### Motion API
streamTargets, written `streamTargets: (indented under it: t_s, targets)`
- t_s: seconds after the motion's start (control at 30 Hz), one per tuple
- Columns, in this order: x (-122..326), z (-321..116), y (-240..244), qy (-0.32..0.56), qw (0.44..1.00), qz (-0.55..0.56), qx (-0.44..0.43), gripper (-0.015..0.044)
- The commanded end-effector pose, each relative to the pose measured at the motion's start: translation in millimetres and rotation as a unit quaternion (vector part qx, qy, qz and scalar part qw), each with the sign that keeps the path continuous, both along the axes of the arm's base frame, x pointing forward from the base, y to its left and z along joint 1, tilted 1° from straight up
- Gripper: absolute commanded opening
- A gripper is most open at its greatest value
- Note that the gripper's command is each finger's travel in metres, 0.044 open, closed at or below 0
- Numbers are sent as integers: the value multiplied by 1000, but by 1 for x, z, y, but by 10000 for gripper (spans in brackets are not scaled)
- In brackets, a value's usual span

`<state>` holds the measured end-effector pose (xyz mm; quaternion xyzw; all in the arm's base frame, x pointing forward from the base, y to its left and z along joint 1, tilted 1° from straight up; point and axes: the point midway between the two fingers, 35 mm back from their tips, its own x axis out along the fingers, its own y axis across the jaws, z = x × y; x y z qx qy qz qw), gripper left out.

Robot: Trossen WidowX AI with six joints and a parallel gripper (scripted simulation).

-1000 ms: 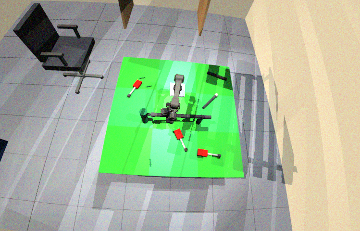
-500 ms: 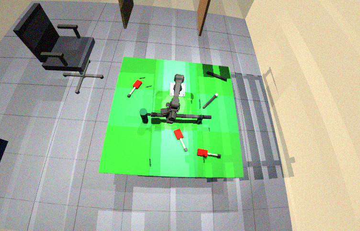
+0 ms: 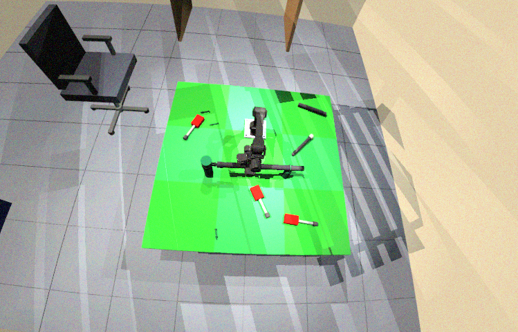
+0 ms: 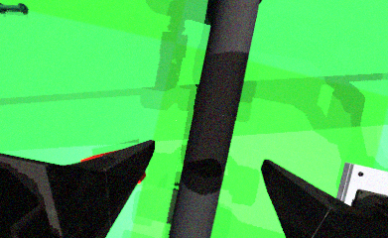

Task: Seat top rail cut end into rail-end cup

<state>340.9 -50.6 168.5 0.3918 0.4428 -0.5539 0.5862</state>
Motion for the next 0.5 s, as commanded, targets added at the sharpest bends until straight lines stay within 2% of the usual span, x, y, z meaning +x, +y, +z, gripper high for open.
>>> streamTargets:
  t_s: [0.0,0.13,0.3,0.47]
  targets:
    - [-1,9,9,-1,1000,-3,1,440]
    - [0,11,8,-3,1000,5,0,440]
    - [-3,42,18,-11,1000,24,-2,440]
    - [-3,44,19,-11,1000,25,-3,440]
